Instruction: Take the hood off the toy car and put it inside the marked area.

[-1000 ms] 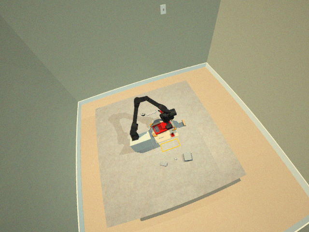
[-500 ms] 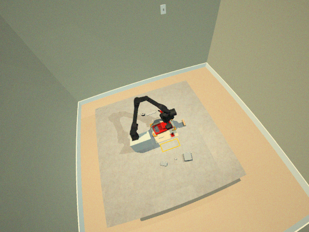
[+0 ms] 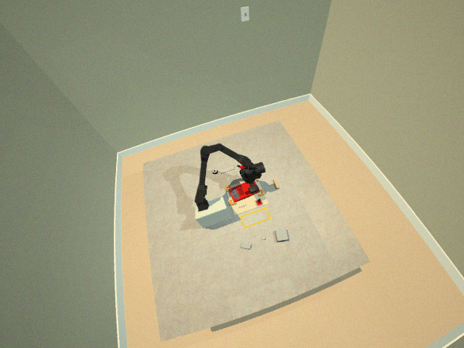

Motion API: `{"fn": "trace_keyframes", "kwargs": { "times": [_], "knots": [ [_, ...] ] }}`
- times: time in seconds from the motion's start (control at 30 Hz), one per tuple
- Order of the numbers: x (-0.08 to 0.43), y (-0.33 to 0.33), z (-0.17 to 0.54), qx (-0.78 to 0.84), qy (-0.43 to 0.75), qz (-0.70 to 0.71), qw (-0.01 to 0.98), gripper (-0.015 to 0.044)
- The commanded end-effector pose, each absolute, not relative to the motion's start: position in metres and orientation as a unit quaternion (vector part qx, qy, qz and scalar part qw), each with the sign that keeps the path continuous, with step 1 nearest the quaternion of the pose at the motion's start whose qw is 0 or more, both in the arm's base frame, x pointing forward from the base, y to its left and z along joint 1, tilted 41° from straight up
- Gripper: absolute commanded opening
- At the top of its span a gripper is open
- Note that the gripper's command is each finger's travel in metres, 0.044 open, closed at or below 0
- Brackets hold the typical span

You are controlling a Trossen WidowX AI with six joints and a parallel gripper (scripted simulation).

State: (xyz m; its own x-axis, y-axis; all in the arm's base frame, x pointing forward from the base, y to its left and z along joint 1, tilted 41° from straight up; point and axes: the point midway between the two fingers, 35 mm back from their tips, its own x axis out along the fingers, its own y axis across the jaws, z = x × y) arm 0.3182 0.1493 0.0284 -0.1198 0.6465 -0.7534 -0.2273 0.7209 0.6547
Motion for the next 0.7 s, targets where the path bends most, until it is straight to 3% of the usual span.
{"fn": "trace_keyframes", "kwargs": {
  "times": [0.0,0.67],
  "knots": [
    [0.32,0.147,0.032,0.155,0.665,0.34,0.646,0.0],
    [0.322,0.136,0.045,0.155,0.665,0.34,0.647,0.0]
  ]
}}
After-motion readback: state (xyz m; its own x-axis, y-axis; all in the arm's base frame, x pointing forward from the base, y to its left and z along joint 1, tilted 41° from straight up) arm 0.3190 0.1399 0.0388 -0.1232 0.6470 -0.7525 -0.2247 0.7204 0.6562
